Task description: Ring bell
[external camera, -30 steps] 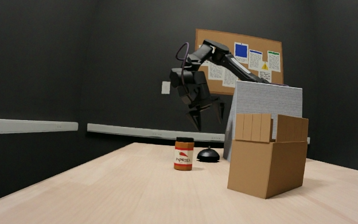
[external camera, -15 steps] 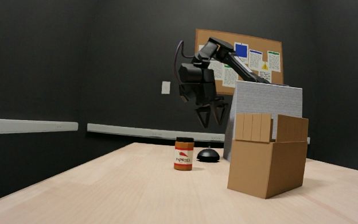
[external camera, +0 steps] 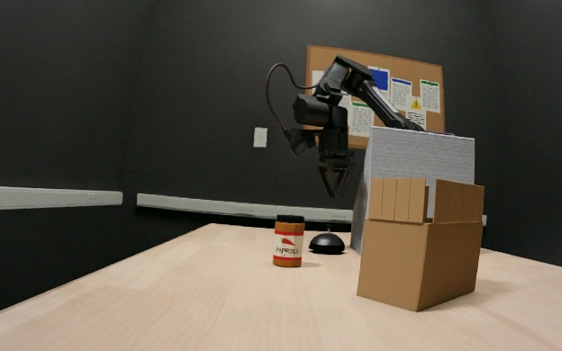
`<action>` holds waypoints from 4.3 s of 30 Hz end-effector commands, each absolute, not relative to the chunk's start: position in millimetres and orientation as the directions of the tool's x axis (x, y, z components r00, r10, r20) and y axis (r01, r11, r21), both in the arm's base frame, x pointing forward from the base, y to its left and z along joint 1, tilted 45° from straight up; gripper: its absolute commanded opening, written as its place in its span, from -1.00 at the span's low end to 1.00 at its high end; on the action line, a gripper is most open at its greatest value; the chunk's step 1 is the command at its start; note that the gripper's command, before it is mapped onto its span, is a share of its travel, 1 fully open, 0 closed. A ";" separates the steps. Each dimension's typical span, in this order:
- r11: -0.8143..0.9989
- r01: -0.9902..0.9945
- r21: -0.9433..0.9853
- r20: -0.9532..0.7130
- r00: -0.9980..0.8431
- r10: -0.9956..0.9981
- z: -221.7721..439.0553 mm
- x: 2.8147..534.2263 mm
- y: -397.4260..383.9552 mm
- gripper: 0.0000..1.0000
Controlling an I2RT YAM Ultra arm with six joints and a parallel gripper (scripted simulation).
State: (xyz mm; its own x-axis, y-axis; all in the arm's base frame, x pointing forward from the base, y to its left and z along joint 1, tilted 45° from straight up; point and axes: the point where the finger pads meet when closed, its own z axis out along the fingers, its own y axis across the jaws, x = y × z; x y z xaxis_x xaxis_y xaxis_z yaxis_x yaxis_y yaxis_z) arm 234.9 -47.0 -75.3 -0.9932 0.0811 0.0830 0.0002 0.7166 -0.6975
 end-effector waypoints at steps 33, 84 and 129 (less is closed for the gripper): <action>0.704 0.105 -0.702 -0.058 -0.994 0.090 -65.8 255.6 -37.0 -1.00; 0.706 0.105 -0.700 -0.061 -0.994 0.087 -67.0 256.1 -37.3 -1.00; 0.697 0.069 -0.713 -0.014 -0.996 0.084 -109.7 246.1 -73.6 -1.00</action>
